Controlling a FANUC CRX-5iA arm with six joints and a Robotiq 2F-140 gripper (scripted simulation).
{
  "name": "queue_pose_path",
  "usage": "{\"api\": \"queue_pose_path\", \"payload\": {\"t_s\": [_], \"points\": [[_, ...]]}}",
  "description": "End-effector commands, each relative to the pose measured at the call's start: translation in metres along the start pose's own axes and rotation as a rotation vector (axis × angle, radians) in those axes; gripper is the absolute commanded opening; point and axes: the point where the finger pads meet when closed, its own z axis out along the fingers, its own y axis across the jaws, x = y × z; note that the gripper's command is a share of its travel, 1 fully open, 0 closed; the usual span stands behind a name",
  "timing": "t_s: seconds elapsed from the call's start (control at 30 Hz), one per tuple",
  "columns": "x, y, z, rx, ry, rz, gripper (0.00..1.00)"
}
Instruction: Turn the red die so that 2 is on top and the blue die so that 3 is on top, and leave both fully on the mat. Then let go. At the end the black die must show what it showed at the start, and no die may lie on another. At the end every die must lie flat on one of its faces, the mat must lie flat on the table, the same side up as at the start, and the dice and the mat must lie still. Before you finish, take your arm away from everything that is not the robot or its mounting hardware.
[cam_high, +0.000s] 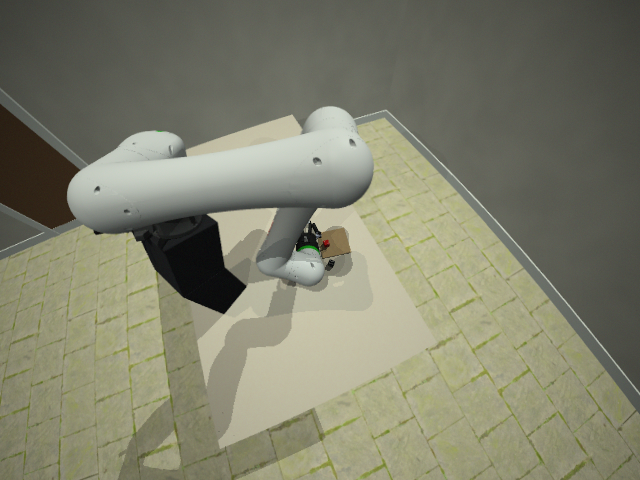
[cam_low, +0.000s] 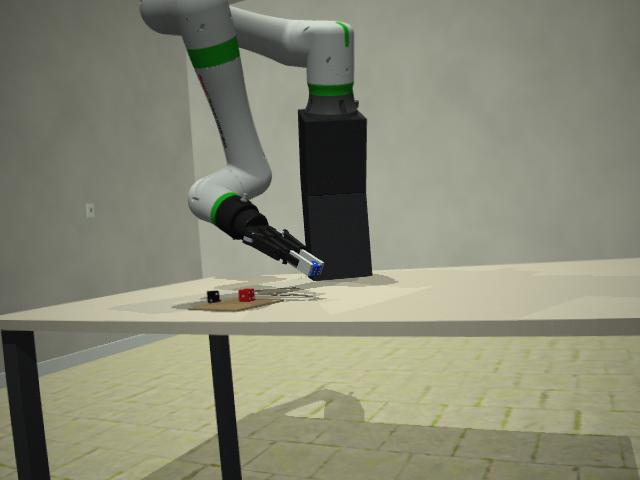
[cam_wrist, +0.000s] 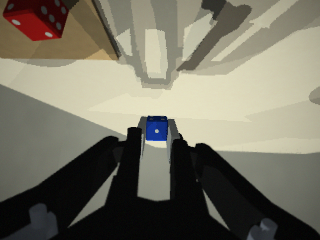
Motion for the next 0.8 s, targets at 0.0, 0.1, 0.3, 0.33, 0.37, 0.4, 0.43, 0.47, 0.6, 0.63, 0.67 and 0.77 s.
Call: {"api": "queue_pose_path", "payload": {"t_s": [0.0, 0.1, 0.3, 0.33, 0.37, 0.4, 0.43, 0.47, 0.6, 0.63, 0.67, 0.77], "points": [[0.008, 0.000, 0.005, 0.000, 0.000, 0.000, 0.13], [0.017, 0.000, 0.009, 0.000, 0.000, 0.000, 0.13], [0.028, 0.000, 0.015, 0.000, 0.000, 0.000, 0.13], [0.029, 0.000, 0.016, 0.000, 0.000, 0.000, 0.13], [0.030, 0.000, 0.016, 0.000, 0.000, 0.000, 0.13], [0.030, 0.000, 0.016, 0.000, 0.000, 0.000, 0.13], [0.031, 0.000, 0.016, 0.000, 0.000, 0.000, 0.13], [0.031, 0.000, 0.016, 0.000, 0.000, 0.000, 0.13], [0.031, 0.000, 0.016, 0.000, 0.000, 0.000, 0.13], [0.031, 0.000, 0.016, 0.000, 0.000, 0.000, 0.13], [0.031, 0.000, 0.016, 0.000, 0.000, 0.000, 0.13], [0.031, 0.000, 0.016, 0.000, 0.000, 0.000, 0.13]]}}
